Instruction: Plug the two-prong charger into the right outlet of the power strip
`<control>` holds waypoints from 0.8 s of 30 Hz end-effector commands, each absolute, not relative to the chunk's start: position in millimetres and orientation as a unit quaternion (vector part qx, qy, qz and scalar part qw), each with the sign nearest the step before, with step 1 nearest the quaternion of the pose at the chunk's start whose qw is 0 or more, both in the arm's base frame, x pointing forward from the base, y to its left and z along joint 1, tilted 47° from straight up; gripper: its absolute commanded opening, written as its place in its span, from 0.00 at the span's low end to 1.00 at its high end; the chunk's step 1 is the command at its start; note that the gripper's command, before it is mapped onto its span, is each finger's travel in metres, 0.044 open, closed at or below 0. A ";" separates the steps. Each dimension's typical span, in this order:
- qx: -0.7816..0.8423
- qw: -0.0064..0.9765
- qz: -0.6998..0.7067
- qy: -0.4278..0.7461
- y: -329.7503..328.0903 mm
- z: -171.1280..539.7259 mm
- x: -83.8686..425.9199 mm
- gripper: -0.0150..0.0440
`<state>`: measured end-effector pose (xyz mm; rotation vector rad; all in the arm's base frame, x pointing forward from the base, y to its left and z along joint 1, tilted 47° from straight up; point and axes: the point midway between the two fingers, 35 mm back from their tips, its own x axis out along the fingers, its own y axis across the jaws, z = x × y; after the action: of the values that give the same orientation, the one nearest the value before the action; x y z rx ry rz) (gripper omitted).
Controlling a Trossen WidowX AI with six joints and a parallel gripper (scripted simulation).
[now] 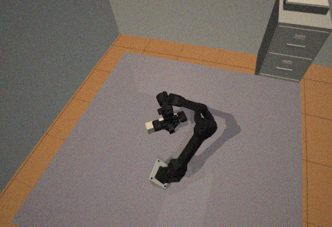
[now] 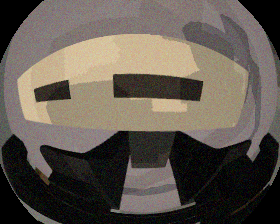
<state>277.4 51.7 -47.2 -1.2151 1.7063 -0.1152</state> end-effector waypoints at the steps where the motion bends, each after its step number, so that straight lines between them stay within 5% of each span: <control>1: -0.499 0.507 -0.047 0.701 55.7 -47.8 280.4 0.25; 24: -0.503 0.496 -0.048 0.706 51.8 -47.5 277.4 0.25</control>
<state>277.2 51.6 -47.4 -1.2186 1.7128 -0.1158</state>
